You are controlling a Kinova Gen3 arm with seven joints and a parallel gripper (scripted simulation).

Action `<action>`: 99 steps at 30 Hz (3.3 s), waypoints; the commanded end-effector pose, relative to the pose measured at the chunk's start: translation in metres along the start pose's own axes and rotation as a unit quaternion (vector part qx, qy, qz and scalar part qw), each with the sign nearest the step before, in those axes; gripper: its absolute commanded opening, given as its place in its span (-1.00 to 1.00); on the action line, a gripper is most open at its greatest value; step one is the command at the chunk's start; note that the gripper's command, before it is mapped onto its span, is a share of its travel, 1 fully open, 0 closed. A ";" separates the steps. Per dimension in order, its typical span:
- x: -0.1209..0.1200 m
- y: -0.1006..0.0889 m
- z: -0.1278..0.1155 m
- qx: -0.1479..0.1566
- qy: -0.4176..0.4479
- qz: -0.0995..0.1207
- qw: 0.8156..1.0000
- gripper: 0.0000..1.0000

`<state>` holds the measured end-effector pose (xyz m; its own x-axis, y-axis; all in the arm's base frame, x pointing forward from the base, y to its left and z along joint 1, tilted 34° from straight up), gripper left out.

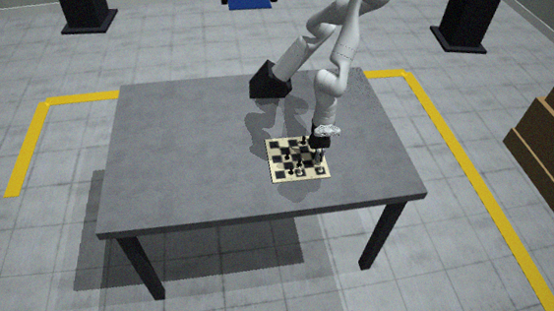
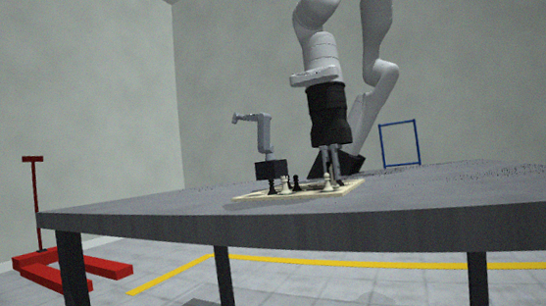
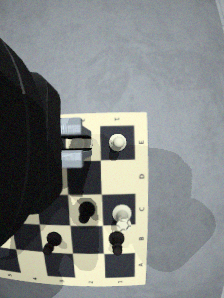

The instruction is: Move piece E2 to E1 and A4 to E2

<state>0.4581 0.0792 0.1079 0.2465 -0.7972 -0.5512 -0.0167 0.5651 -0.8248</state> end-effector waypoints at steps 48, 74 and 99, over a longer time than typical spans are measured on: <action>0.000 0.001 0.000 0.000 0.000 0.000 1.000 -0.42; 0.000 -0.005 0.000 0.000 0.000 0.000 1.000 0.45; 0.000 -0.089 0.000 0.000 0.000 0.000 1.000 0.45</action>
<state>0.4582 0.0309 0.1777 0.2447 -0.7951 -0.5549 -0.0250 0.5669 -0.8234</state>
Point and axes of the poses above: the point where the finger pads meet when closed, its own y axis out along the fingers, its own x axis across the jaws, z = x × y, the point moved 10 cm from there along -y, back along the fingers, and after that the axes turned 8 degrees about -y, right-handed, at the moved point
